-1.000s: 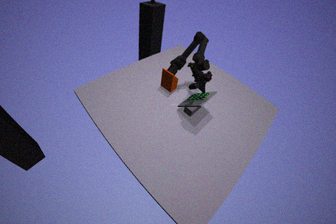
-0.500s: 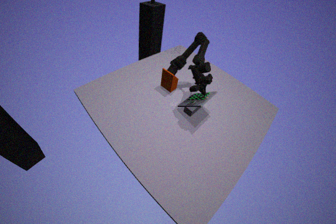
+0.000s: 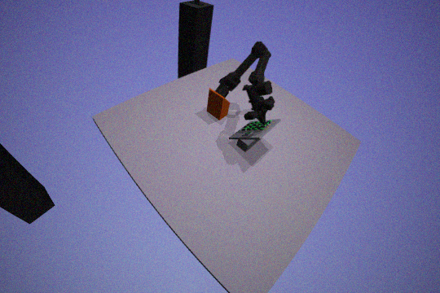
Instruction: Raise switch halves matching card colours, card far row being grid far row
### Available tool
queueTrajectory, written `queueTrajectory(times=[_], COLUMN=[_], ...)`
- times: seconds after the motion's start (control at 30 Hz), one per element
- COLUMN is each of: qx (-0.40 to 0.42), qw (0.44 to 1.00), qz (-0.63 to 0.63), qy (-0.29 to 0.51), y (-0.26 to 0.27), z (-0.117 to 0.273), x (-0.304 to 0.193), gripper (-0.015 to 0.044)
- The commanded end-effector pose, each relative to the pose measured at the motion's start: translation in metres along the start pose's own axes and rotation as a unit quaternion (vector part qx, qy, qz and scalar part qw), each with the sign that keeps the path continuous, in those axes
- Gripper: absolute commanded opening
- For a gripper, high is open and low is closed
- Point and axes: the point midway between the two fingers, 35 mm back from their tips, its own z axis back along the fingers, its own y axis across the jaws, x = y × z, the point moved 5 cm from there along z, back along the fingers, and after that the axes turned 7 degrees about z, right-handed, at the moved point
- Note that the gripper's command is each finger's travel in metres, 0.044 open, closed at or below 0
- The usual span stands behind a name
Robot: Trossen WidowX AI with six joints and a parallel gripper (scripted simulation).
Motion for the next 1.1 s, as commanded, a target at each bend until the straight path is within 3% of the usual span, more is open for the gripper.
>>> queueTrajectory(times=[0.0,1.07], qx=[-0.002,-0.002], qw=[1.0,1.0], qz=[-0.002,-0.002], qy=[0.0,0.0], y=[-0.0006,-0.0005], z=[-0.0003,-0.0044], x=[-0.0004,-0.0003], gripper=[0.0,0.0])
